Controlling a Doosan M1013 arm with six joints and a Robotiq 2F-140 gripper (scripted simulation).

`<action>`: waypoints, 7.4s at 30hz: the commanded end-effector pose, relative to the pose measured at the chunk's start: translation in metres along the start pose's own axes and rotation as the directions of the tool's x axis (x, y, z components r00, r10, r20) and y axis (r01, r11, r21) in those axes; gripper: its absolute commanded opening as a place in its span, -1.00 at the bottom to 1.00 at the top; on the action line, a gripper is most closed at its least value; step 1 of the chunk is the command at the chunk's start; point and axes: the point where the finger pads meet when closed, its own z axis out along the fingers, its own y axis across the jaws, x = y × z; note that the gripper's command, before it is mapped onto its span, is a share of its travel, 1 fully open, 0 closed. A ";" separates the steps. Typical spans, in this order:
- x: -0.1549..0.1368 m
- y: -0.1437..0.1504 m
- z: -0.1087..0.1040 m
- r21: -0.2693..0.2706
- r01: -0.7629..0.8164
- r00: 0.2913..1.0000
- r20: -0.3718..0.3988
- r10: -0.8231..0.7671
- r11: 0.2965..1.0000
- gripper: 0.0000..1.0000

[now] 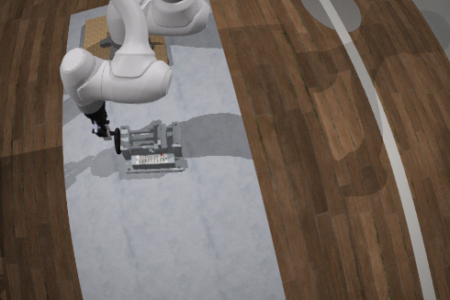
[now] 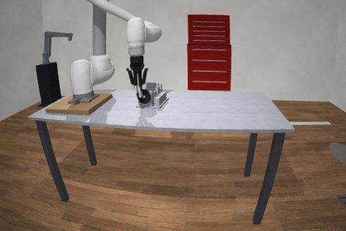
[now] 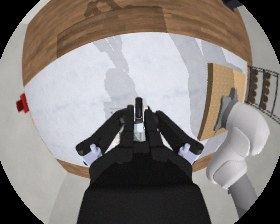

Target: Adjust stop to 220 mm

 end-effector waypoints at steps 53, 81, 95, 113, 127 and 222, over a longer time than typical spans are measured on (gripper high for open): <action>0.000 -0.007 -0.003 0.003 0.000 1.000 0.000 0.000 1.000 -0.92; 0.000 -0.025 -0.004 0.003 0.000 1.000 0.000 0.000 1.000 -0.92; 0.000 -0.034 0.001 0.003 0.000 1.000 0.000 0.000 1.000 -0.92; 0.000 -0.045 0.015 0.003 0.000 1.000 0.000 0.000 1.000 -0.92; 0.000 -0.045 0.037 0.003 0.000 1.000 0.000 0.000 1.000 -0.92; 0.000 -0.047 0.021 0.003 0.000 1.000 0.000 0.000 1.000 -0.92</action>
